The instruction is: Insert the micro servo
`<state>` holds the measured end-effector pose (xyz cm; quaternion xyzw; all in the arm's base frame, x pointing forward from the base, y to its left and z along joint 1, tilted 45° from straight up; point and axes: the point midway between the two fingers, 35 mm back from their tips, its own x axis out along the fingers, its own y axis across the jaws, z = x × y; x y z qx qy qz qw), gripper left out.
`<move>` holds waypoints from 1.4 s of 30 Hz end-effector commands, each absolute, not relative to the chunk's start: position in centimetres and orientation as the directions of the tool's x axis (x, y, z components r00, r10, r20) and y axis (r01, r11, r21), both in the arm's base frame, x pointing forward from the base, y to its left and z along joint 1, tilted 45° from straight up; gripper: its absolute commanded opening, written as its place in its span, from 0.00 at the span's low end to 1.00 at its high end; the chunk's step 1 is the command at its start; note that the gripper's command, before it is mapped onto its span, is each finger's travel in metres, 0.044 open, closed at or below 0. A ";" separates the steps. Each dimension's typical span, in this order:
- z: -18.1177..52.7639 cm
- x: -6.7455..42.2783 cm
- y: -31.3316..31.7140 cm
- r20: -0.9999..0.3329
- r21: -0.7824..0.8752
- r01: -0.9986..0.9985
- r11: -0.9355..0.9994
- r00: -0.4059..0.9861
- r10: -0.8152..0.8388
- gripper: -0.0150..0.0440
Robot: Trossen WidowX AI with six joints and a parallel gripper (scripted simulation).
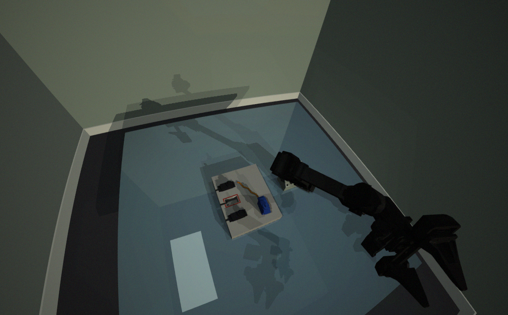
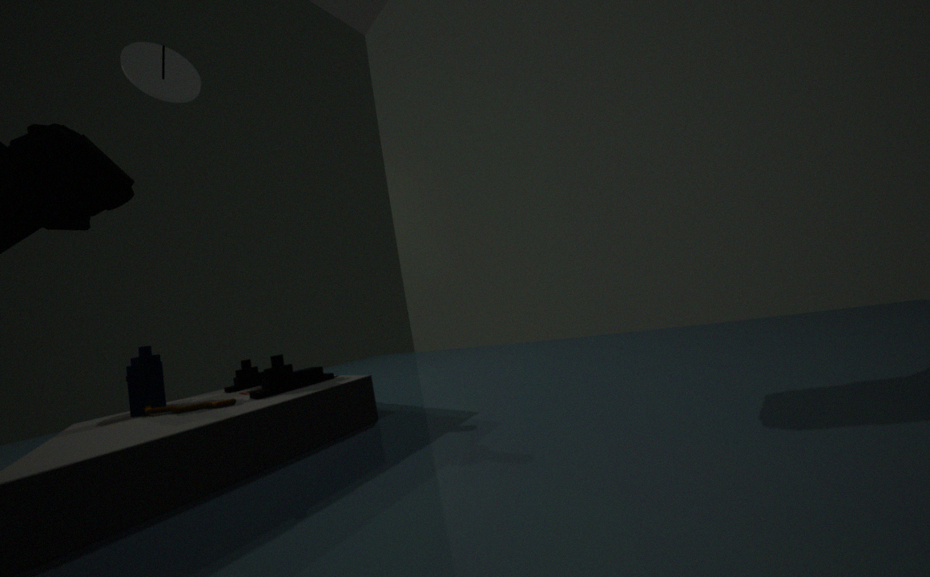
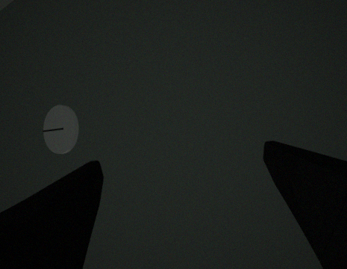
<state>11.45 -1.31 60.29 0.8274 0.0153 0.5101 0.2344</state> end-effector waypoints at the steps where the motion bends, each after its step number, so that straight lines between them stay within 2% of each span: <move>1: 60.3 11.4 -1.3 0.838 0.405 -0.218 -0.888 0.477 0.265 0.98; 2: 60.4 11.2 -1.2 0.840 0.407 -0.225 -0.885 0.474 0.265 1.00; 15: 61.3 7.0 2.0 0.875 0.458 -0.434 -0.776 0.376 0.306 1.00; 26: 61.2 4.4 6.9 0.861 0.504 -0.621 -0.600 0.306 0.406 1.00; 42: 58.9 4.5 14.3 0.764 0.553 -0.768 -0.322 0.314 0.564 1.00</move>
